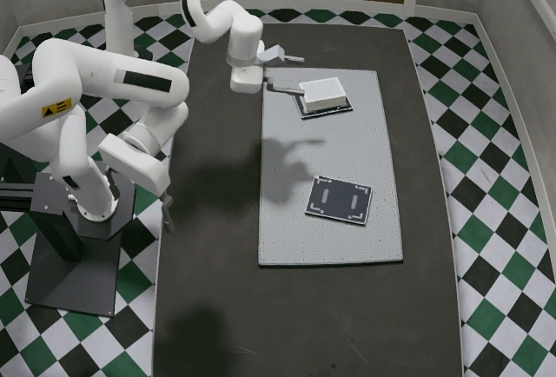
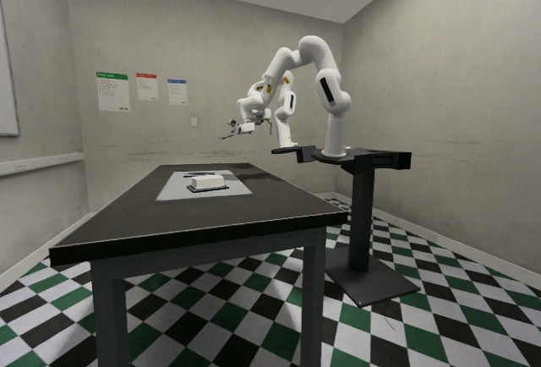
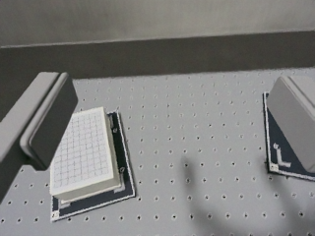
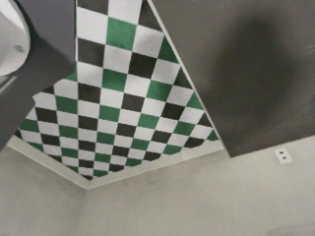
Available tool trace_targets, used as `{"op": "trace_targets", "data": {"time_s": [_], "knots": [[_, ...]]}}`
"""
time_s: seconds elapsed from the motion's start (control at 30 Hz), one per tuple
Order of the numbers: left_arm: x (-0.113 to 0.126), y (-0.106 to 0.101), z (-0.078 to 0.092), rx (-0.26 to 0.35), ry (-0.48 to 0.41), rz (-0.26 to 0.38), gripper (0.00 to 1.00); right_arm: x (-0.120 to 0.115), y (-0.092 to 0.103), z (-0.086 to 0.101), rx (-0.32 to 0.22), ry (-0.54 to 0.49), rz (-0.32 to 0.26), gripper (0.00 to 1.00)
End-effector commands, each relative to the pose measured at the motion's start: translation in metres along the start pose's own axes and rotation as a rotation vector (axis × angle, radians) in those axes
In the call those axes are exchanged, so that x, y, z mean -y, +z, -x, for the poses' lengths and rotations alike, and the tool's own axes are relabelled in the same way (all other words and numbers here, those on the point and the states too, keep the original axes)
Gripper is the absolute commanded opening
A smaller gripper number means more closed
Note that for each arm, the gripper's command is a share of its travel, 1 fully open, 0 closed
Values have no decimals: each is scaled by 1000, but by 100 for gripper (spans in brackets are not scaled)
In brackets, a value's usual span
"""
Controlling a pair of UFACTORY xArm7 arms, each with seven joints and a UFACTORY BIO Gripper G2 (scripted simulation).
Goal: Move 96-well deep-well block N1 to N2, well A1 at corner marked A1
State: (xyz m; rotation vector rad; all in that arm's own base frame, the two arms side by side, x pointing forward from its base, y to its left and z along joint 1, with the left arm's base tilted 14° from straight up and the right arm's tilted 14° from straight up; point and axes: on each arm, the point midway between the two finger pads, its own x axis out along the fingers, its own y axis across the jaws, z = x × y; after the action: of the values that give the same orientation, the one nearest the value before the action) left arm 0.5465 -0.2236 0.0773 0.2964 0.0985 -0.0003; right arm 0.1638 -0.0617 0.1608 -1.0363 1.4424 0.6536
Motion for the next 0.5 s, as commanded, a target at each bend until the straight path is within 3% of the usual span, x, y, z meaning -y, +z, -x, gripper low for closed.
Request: {"op": "trace_targets", "data": {"time_s": [0.0, 0.07, 0.13, 0.3, 0.47], "knots": [[19, 18, 1, 56, 2, 13, 37, 0, 0, 1, 0, -2, 0, 100], [20, 19, 2, 56, 2, 13, 37, 0, 0, 1, 0, -2, 0, 100], [28, 25, 3, 118, 5, 39, 37, 0, 0, 1, 0, -2, 0, 100], [41, 36, 7, 122, 5, 40, 37, 0, 0, 1, 0, -2, 0, 100], [52, 46, 11, 182, 6, 76, 37, 0, 0, 1, 0, -2, 0, 100]]}}
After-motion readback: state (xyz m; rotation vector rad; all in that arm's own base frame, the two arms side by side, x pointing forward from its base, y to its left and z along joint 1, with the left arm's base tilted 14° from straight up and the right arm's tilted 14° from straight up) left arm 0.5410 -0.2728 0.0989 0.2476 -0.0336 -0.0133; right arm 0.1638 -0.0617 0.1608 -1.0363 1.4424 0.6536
